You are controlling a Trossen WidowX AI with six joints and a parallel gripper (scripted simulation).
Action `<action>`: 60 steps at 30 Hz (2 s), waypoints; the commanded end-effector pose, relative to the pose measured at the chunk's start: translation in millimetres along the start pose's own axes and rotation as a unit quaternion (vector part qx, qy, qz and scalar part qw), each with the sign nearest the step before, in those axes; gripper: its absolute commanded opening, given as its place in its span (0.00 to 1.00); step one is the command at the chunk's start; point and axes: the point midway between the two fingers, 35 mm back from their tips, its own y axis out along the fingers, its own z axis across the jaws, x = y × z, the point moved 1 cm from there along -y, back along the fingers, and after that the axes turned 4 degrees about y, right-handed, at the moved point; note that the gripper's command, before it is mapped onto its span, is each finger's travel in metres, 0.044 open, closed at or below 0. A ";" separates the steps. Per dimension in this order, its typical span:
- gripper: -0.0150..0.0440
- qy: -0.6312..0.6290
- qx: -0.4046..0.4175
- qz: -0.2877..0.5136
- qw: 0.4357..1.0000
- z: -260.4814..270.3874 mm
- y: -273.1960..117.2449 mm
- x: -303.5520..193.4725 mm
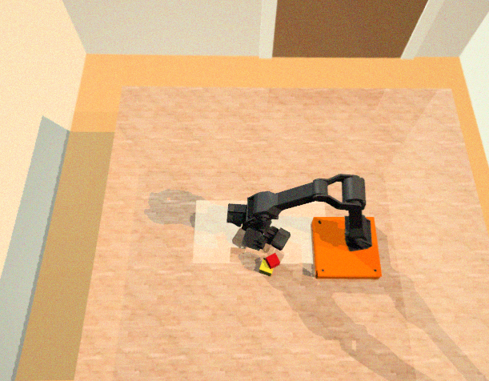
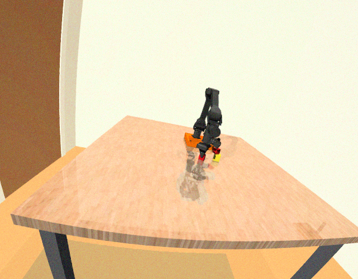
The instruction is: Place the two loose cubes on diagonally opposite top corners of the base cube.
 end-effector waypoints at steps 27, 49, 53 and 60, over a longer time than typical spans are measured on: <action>0.43 -0.002 0.004 0.000 1.000 -4.6 -73.6 2.0; 0.43 0.066 0.005 -0.001 0.998 10.3 -106.6 20.7; 0.43 0.103 0.005 -0.001 0.995 17.4 -106.1 31.7; 0.43 0.166 0.006 -0.001 0.986 31.0 -105.4 50.1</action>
